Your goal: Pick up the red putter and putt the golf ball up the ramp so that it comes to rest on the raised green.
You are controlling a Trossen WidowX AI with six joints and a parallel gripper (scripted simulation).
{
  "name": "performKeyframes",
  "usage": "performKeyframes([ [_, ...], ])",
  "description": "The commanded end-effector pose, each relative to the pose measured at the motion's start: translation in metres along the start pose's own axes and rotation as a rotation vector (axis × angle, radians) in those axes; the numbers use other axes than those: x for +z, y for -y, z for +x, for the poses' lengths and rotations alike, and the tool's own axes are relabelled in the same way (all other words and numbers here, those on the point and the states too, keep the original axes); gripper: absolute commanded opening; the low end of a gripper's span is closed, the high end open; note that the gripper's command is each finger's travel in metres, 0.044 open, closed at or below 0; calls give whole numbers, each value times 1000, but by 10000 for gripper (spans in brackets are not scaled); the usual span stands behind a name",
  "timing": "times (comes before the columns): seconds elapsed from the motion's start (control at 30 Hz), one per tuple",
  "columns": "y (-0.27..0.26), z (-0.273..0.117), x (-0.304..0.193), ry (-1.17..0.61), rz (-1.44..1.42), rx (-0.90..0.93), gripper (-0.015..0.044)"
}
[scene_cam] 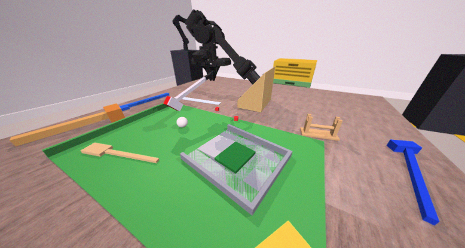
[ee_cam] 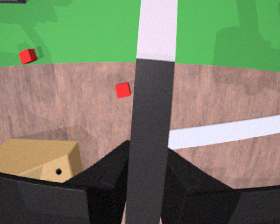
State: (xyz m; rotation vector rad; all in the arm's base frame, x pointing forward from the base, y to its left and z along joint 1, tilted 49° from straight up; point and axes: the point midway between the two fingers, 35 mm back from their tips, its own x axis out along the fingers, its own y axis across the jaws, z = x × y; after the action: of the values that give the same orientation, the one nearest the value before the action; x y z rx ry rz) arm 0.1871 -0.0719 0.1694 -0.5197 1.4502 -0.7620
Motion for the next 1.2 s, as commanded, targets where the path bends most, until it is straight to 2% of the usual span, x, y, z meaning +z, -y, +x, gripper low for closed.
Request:
performKeyframes([
  [0.0,17,0,-12,5,113,-26,0],
  [0.27,20,4,-14,5,133,-29,0],
  [0.63,21,38,-14,6,134,-31,0],
  [1.17,22,60,-14,7,135,-30,0],
])
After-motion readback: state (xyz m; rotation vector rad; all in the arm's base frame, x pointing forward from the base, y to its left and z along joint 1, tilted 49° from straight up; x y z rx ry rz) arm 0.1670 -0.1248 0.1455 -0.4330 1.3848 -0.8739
